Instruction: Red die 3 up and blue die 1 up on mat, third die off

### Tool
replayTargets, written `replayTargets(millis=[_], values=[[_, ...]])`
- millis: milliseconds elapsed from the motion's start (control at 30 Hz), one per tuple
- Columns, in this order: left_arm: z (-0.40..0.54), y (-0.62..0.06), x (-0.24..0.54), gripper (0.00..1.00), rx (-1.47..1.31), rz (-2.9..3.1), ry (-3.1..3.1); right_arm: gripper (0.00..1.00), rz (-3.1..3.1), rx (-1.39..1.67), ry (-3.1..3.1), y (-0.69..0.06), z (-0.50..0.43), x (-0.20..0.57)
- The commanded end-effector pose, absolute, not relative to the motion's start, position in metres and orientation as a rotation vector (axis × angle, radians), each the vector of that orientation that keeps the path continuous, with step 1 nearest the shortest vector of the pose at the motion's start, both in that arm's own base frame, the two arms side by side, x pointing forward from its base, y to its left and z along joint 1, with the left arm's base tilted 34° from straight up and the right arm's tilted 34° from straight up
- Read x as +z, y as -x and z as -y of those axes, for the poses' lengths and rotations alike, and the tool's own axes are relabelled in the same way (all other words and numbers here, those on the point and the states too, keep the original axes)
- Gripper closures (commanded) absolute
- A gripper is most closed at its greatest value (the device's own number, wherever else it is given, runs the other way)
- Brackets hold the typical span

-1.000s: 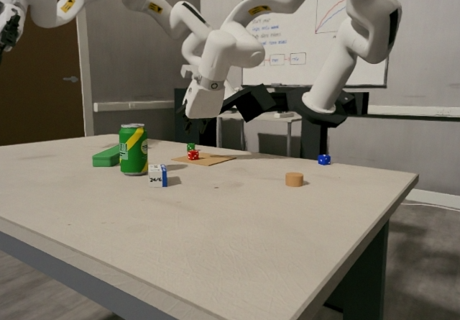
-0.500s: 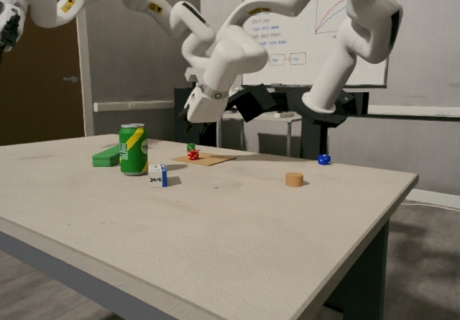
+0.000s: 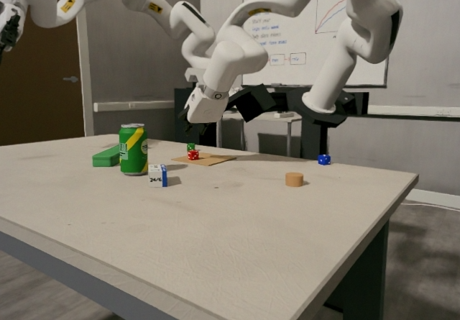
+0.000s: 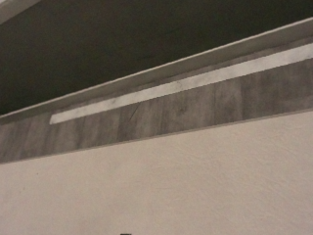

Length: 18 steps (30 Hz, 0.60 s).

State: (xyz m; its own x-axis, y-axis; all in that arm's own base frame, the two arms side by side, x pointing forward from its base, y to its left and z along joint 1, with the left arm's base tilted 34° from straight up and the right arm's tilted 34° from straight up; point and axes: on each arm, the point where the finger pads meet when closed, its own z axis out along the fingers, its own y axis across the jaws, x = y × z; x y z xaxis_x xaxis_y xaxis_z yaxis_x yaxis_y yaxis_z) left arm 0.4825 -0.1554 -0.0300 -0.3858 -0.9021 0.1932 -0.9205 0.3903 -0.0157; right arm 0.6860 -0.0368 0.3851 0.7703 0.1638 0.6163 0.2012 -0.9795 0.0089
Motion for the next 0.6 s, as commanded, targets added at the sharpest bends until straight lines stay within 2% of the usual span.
replayTargets(millis=[0, 567], values=[[0.156, -0.484, -0.030, 0.57, 0.184, 2.491, -1.644, 0.00, 0.302, -1.010, 2.899, -0.686, 0.036, 0.388], [0.146, -0.488, -0.045, 0.57, 0.184, 2.491, -1.644, 0.00, 0.302, -1.010, 2.899, -0.686, 0.036, 0.388]])
